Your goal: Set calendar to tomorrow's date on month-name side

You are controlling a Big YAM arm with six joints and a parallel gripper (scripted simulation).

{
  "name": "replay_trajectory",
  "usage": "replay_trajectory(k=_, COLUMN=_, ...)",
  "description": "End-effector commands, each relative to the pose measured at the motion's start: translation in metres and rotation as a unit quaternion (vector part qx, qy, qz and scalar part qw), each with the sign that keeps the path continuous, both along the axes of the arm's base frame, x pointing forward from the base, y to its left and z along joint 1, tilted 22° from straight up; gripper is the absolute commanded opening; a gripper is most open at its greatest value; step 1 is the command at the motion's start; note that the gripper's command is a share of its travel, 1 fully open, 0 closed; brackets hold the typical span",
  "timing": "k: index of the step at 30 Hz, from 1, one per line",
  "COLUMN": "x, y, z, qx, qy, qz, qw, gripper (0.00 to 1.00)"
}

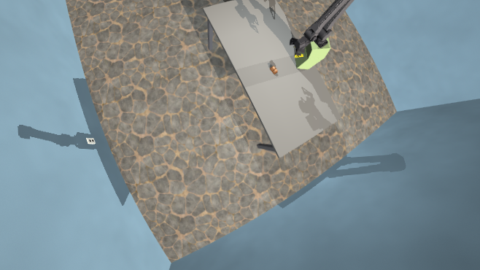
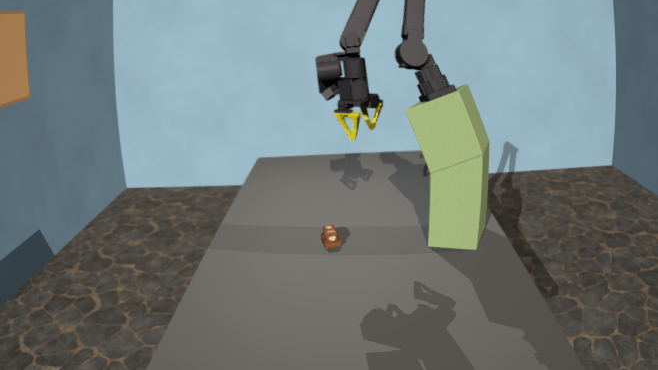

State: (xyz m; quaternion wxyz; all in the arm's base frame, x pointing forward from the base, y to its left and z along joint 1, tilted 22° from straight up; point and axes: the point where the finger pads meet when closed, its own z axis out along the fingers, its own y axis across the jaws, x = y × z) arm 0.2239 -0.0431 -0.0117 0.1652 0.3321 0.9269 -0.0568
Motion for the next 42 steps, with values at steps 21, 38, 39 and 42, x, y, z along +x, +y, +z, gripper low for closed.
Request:
replay_trajectory(k=21, x=0.123, y=-0.035, z=-0.062, qx=-0.082, qy=0.031, qz=0.287, qw=0.954, gripper=1.00)
replay_trajectory(k=38, x=0.148, y=-0.046, z=-0.083, qx=-0.114, qy=0.031, qz=0.360, qw=0.925, gripper=1.00)
replay_trajectory(k=39, x=0.148, y=-0.046, z=-0.083, qx=-0.114, qy=0.031, qz=0.360, qw=0.925, gripper=1.00)
replay_trajectory(k=42, x=0.148, y=-0.046, z=-0.083, qx=-0.114, qy=0.031, qz=0.360, qw=0.925, gripper=1.00)
